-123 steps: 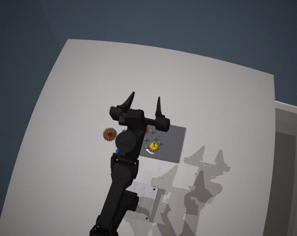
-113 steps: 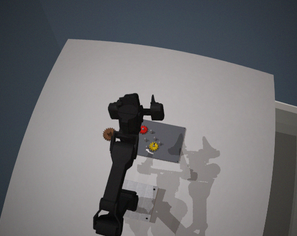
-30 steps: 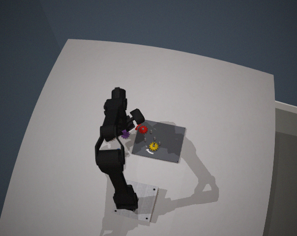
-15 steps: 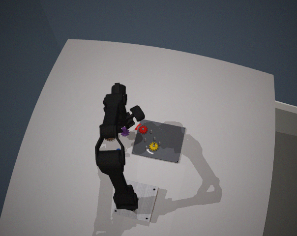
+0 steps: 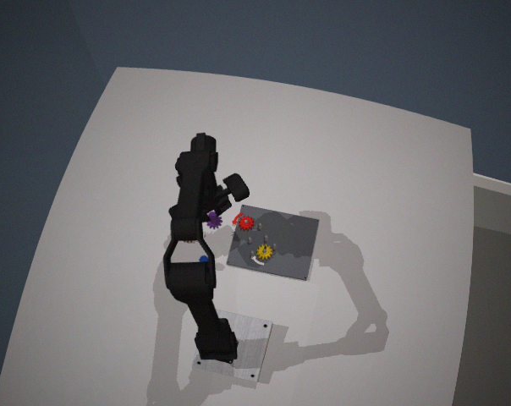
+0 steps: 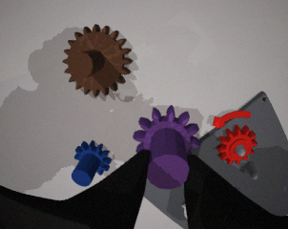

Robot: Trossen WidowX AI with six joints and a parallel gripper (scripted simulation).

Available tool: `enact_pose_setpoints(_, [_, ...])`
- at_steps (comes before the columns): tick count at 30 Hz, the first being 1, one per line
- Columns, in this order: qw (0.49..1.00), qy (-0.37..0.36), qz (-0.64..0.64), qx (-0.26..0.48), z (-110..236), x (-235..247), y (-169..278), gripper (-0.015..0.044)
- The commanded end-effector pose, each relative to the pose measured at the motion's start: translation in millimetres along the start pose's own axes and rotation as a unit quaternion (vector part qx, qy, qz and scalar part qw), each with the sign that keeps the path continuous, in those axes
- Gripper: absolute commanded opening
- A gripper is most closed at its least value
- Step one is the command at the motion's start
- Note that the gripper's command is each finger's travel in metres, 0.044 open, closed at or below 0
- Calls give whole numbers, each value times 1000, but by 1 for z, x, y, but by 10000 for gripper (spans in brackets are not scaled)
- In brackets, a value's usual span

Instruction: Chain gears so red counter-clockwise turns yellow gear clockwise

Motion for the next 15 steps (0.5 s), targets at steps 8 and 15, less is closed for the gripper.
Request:
enact_pose_setpoints(8, [1000, 4, 3, -9, 32, 0, 3, 0])
enact_pose_setpoints(15, [1000, 4, 3, -9, 49, 0, 5, 0])
Point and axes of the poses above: the point midway between the two fingers, 35 mm back from their tips, its own z axis back along the fingers, its own x axis across the jaws, y = z × x, the point moved 10 cm from there along z, back along the fingers, and after that the axes turned 3 degrees about -z, right-handed, at the moved point
